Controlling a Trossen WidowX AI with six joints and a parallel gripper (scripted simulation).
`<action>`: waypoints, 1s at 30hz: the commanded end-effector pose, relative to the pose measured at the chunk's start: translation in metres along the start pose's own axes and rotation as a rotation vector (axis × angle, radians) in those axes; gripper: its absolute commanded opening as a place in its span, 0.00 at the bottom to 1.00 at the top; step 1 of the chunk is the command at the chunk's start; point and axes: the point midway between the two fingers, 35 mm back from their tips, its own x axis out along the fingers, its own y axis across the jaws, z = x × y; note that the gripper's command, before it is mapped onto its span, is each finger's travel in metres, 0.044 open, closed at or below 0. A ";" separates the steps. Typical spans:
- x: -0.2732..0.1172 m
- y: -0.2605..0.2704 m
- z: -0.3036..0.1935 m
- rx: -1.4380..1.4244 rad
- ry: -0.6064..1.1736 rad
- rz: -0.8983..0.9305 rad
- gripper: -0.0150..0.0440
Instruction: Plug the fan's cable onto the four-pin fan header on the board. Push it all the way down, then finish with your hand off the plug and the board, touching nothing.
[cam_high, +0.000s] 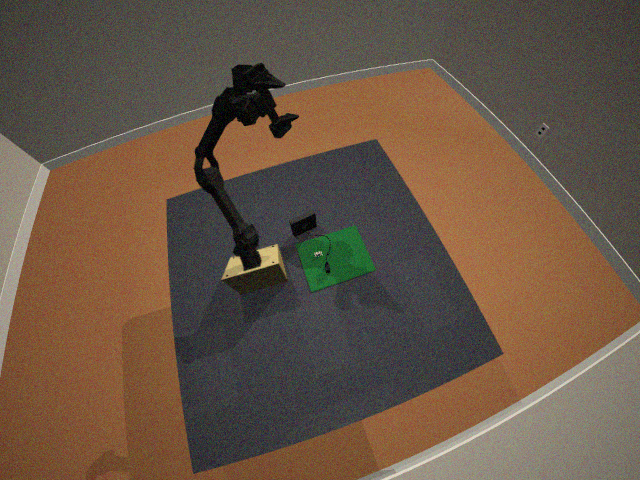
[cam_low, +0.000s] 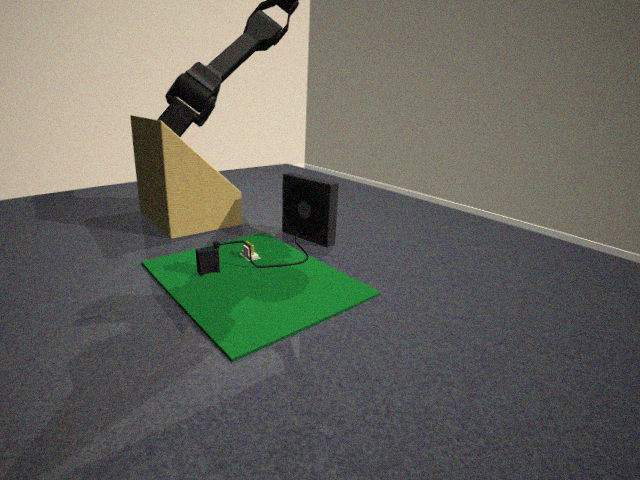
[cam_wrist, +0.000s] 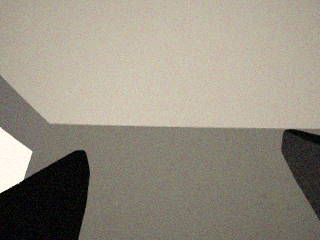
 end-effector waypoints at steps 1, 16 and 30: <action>0.000 0.000 0.000 0.000 0.000 0.000 0.98; 0.101 -0.160 0.003 -1.208 0.293 -0.478 1.00; 0.127 -0.301 0.033 -2.006 1.014 -0.642 1.00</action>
